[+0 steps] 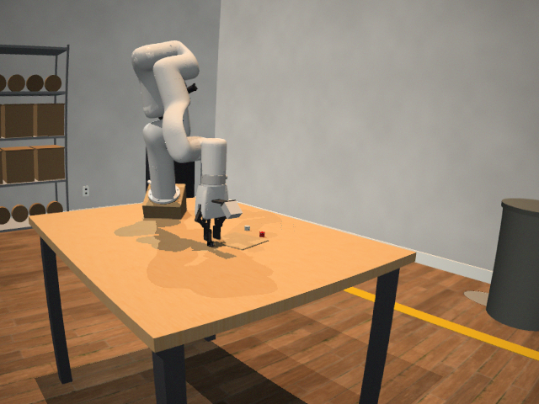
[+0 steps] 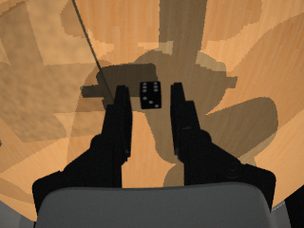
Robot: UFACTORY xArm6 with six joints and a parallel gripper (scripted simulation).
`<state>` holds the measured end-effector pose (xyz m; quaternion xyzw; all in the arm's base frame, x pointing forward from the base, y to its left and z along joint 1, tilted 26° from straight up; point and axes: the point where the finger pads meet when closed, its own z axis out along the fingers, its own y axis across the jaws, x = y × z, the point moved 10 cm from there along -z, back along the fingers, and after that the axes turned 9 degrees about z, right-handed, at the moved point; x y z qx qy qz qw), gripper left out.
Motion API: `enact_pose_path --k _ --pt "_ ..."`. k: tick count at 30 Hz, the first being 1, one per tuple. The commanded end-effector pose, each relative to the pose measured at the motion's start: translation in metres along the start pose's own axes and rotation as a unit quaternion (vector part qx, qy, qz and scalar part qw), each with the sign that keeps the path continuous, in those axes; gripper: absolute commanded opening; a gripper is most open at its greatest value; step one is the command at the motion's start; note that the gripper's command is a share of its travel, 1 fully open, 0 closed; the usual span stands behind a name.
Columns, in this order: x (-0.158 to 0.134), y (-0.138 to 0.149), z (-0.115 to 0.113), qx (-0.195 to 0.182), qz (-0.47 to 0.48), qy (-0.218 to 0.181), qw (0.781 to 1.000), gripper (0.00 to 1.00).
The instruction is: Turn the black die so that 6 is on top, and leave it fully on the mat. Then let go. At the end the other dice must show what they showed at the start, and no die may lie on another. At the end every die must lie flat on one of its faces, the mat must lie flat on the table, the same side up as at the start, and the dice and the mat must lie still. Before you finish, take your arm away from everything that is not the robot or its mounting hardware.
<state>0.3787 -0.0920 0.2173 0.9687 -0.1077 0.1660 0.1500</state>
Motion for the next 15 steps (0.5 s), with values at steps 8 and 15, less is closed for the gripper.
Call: enact_pose_path --k 8,15 --pt "0.0010 0.0001 -0.0005 0.000 0.000 0.002 1.000 0.31" --pt "0.0010 0.0001 0.0046 0.000 0.000 0.002 1.000 0.31"
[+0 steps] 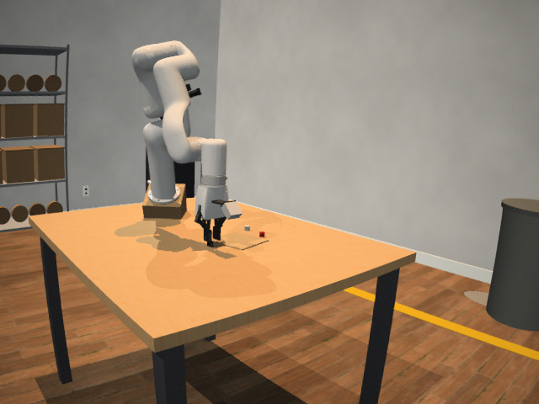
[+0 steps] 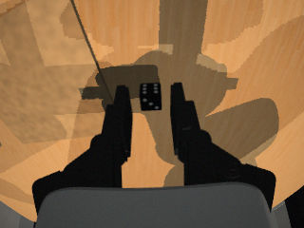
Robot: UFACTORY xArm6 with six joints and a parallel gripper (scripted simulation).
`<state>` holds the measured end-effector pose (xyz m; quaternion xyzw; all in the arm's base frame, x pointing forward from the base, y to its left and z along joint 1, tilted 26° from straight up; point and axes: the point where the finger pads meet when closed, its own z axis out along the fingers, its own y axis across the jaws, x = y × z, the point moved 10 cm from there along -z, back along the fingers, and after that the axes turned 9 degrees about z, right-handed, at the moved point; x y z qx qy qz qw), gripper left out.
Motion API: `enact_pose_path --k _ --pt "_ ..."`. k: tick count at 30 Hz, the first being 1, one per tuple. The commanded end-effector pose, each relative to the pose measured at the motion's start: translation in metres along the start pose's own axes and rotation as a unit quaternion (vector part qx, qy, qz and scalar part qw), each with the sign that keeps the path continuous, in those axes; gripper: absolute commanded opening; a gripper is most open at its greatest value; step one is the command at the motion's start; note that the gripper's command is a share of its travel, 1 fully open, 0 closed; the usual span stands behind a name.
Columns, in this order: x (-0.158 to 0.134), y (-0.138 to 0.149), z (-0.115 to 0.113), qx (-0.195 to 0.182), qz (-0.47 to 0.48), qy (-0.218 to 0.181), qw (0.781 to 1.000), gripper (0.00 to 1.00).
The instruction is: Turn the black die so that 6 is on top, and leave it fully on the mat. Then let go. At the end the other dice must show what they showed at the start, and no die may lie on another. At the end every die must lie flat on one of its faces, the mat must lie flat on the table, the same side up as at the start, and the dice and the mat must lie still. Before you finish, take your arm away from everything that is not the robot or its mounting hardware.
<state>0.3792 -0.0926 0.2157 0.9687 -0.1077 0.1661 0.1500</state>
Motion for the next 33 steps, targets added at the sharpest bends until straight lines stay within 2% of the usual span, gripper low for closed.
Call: enact_pose_path --k 1,16,33 --pt "0.001 0.000 0.004 0.000 0.000 0.002 1.000 0.31" --pt "0.001 0.000 0.016 0.000 0.000 0.002 1.000 0.31" --pt "0.001 0.000 0.017 0.000 0.000 0.002 1.000 0.31"
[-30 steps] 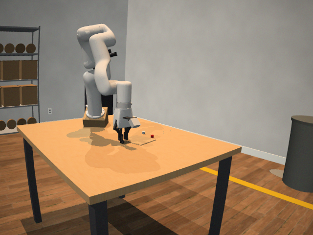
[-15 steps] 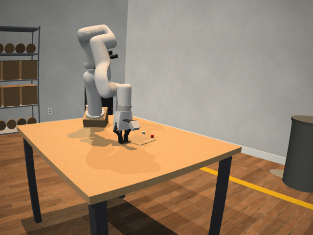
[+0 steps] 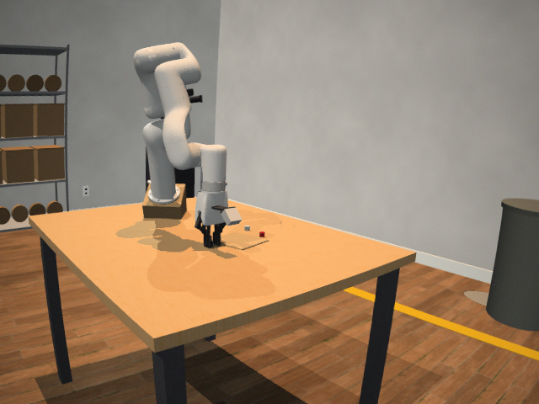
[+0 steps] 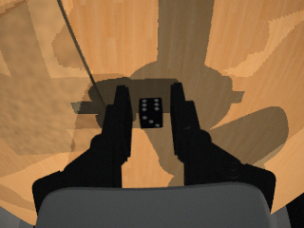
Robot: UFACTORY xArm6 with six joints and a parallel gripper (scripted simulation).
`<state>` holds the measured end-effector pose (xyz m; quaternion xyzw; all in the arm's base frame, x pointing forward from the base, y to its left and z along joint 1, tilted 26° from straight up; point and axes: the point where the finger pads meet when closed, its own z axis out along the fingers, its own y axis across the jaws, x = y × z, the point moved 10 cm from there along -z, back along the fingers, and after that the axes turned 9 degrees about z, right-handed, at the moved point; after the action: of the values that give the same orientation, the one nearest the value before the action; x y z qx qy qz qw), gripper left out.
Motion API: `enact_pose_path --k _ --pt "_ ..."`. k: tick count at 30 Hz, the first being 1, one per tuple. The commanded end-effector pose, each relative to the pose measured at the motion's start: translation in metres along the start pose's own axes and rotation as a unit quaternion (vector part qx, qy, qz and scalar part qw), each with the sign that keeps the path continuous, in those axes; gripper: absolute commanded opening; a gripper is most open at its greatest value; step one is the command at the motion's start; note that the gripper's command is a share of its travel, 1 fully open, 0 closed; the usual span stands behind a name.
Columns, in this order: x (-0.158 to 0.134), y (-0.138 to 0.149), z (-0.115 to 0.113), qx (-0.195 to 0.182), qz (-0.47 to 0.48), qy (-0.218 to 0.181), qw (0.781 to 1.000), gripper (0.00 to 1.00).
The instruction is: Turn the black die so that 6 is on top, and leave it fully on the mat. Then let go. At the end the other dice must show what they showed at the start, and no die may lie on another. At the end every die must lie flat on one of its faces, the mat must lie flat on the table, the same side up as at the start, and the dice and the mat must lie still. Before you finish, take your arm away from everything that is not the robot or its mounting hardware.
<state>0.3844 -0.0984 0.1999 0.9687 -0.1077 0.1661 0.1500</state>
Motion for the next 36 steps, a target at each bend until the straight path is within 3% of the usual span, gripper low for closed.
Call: enact_pose_path --k 1,22,23,36 --pt "0.0010 0.0001 -0.0008 0.000 0.000 0.002 1.000 0.31" --pt "0.0010 0.0001 -0.0008 0.000 0.000 0.002 1.000 0.31" --pt "0.0010 0.0001 -0.0008 0.000 0.000 0.002 1.000 0.11" --pt "0.0010 0.0001 -0.0008 0.000 0.000 0.002 1.000 0.11"
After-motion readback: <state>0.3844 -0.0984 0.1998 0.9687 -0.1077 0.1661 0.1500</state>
